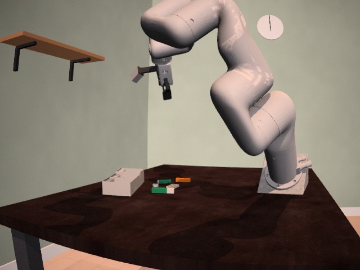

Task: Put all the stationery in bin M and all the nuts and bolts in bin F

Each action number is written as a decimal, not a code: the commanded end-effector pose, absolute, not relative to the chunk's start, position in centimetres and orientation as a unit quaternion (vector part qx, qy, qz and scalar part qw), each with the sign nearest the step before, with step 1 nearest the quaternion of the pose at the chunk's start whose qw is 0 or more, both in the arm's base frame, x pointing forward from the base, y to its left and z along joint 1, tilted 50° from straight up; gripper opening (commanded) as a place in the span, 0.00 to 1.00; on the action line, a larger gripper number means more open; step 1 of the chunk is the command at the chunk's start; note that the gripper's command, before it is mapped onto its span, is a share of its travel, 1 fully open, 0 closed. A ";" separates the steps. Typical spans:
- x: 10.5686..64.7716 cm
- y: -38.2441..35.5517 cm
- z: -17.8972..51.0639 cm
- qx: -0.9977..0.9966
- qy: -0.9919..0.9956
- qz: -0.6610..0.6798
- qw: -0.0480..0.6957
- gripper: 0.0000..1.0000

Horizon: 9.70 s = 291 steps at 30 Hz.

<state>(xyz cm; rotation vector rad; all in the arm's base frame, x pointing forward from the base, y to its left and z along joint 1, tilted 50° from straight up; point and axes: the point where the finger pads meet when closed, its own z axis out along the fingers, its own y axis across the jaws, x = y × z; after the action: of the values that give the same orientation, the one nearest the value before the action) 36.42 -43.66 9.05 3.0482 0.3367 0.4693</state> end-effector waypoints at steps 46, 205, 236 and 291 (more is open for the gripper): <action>36.9 -30.7 4.4 0.979 0.022 0.146 -0.140 0.07; 49.0 -10.9 6.4 0.903 0.070 0.176 -0.385 0.07; 47.3 -11.8 11.8 0.903 0.070 0.176 -0.385 0.07; 48.1 -4.1 11.5 0.903 0.070 0.176 -0.386 0.07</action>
<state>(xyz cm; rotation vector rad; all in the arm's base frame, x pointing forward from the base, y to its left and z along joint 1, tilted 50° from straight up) 48.05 -4.02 11.45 3.8522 0.2977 0.7451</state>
